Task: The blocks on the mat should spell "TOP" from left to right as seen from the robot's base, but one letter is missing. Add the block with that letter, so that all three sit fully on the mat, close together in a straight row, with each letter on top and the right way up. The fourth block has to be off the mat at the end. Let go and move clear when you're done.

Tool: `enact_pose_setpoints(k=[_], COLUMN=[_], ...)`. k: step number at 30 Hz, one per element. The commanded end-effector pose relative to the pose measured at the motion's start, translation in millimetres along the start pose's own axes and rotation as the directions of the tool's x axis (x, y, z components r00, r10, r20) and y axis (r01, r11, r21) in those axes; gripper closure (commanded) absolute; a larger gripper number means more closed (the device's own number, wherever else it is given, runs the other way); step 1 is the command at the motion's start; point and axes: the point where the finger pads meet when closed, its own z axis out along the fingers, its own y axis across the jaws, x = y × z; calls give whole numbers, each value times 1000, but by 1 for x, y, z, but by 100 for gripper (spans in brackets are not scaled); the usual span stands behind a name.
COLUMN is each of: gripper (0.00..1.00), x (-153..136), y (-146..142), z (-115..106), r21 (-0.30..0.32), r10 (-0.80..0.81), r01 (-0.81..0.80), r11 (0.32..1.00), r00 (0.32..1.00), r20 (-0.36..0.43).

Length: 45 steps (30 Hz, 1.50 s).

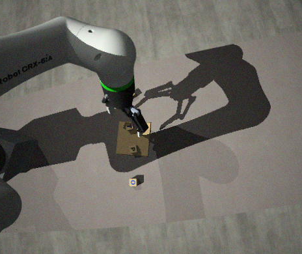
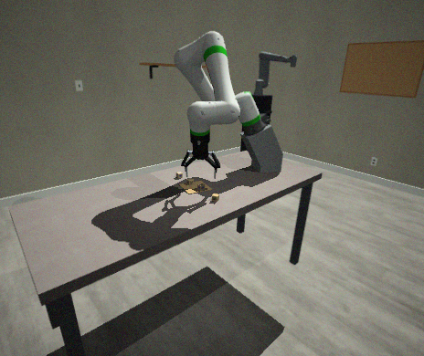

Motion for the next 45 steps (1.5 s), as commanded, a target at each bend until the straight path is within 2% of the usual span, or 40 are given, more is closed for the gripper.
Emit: enact_pose_setpoints(k=[1,7,9,12,14,16,45], gripper=[0,0,0,0,0,0,0], x=[0,1,14,50,50,62,63], y=[0,-1,-15,-55,-55,-67,-68], z=[0,0,5,17,17,22,22], r21=[0,0,0,1,1,2,2], r10=[0,0,0,0,0,0,0], r01=[0,0,0,0,0,0,0], r11=[1000,1000,1000,1000,1000,1000,1000], r00=[1000,1000,1000,1000,1000,1000,1000], r20=[0,0,0,0,0,0,0])
